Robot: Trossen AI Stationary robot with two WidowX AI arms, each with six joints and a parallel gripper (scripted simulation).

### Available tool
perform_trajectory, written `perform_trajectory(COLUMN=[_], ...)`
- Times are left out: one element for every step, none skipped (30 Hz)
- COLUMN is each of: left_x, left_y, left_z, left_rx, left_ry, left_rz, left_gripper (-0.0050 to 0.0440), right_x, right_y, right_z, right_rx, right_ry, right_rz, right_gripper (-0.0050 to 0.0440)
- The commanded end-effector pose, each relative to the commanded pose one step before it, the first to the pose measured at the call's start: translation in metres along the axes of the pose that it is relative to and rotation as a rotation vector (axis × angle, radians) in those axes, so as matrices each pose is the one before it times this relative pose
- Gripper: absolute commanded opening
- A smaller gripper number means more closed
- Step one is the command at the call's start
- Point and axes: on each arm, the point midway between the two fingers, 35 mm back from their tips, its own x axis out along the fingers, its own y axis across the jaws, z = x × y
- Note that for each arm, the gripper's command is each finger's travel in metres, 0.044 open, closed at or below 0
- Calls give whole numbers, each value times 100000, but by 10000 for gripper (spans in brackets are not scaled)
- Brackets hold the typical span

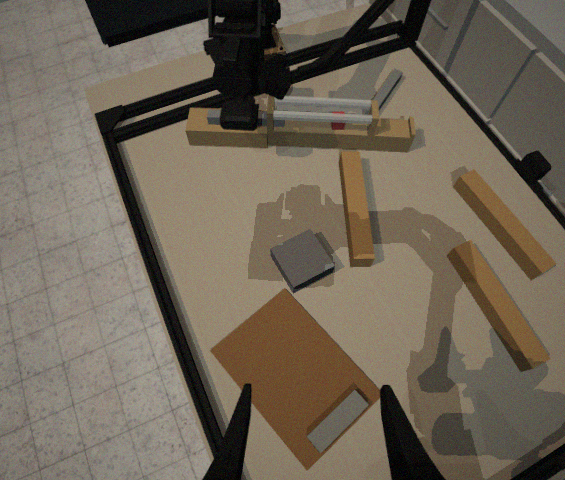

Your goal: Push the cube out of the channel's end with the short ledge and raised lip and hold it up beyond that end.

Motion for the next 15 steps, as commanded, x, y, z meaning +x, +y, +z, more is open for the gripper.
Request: perform_trajectory(left_x=[-36, 0, 0, 0, 0, 0, 0, 0, 0, 0, 0, 0, 0, 0, 0], left_y=[5, 0, 0, 0, 0, 0, 0, 0, 0, 0, 0, 0, 0, 0, 0], left_z=[66, 0, 0, 0, 0, 0, 0, 0, 0, 0, 0, 0, 0, 0, 0], left_rx=[79, 0, 0, 0, 0, 0, 0, 0, 0, 0, 0, 0, 0, 0, 0], left_ry=[-368, 0, 0, 0, 0, 0, 0, 0, 0, 0, 0, 0, 0, 0, 0], left_rz=[100, 0, 0, 0, 0, 0, 0, 0, 0, 0, 0, 0, 0, 0, 0], left_gripper=[400, 400, 400, 400, 400, 400, 400, 400, 400, 400, 400, 400, 400, 400, 400], right_x=[0, 0, 0, -200, -414, -661, -790, -958, -1166, -1394, 0, 0, -1261, -773, -258], right_y=[-3, 0, 0, -29, -54, -70, -59, -36, 8, 83, 0, 0, 144, 120, 46], right_z=[-21, 0, 0, -1, -2, -2, -1, 0, 3, 8, 0, 0, 12, 10, 4], right_rx=[-251, 0, 0, -31, -63, -100, -118, -142, -171, -203, 0, 0, -182, -111, -37], right_ry=[57, 0, 0, -35, -73, -115, -136, -164, -198, -235, 0, 0, -212, -130, -43], right_rz=[8, 0, 0, 13, 27, 42, 50, 59, 71, 83, 0, 0, 74, 45, 15], right_gripper=[200, 200, 200, 200, 200, 200, 200, 200, 200, 200, 200, 200, 200, 200, 200])
